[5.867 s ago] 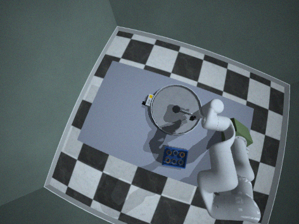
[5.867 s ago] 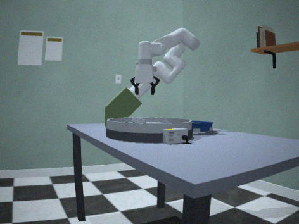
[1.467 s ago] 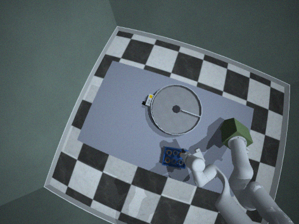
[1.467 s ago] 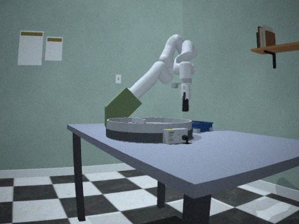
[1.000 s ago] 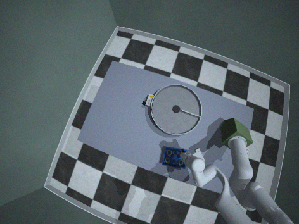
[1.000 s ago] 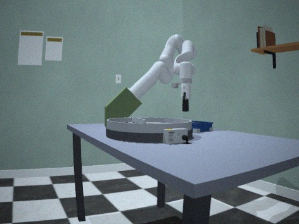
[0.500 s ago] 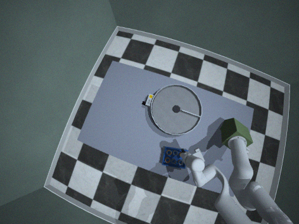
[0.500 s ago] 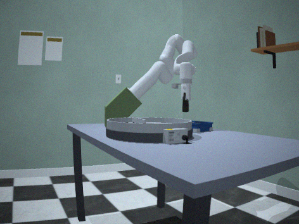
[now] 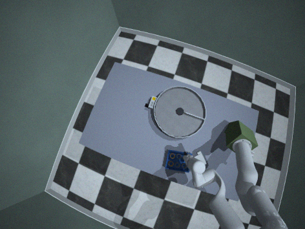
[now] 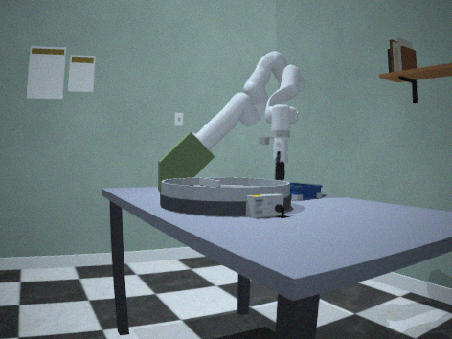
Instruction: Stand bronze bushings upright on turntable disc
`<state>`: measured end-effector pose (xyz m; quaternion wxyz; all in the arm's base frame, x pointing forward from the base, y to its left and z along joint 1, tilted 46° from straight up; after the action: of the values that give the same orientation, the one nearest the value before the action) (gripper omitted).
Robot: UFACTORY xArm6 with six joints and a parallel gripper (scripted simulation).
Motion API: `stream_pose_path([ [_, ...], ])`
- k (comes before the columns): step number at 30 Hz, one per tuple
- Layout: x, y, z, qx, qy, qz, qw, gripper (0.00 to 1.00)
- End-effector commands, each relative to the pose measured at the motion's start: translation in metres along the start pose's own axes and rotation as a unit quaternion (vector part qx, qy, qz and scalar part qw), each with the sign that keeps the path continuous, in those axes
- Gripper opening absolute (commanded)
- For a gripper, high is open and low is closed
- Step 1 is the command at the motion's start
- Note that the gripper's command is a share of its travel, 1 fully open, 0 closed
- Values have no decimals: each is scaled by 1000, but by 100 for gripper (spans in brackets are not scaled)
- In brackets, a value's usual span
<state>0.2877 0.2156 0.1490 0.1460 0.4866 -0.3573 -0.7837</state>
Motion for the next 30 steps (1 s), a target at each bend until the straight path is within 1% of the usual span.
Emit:
stream_pose_path([
  [1, -2, -11, -2, 1, 1, -4, 1000, 48],
  [14, -2, -11, -2, 1, 1, -4, 1000, 48],
  [21, -2, -18, -2, 1, 1, -4, 1000, 48],
  [30, -2, -18, -2, 1, 1, -4, 1000, 48],
])
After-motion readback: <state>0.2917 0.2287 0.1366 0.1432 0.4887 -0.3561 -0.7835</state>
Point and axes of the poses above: the point where the finger pads meet when closed, its own y axis back along the fingers, its own z axis across the jaws, x = y × z, the point moved 4 cm from there along y, back along the fingers, and after that the axes turned 7 degrees about y, right-handed, at the moved point
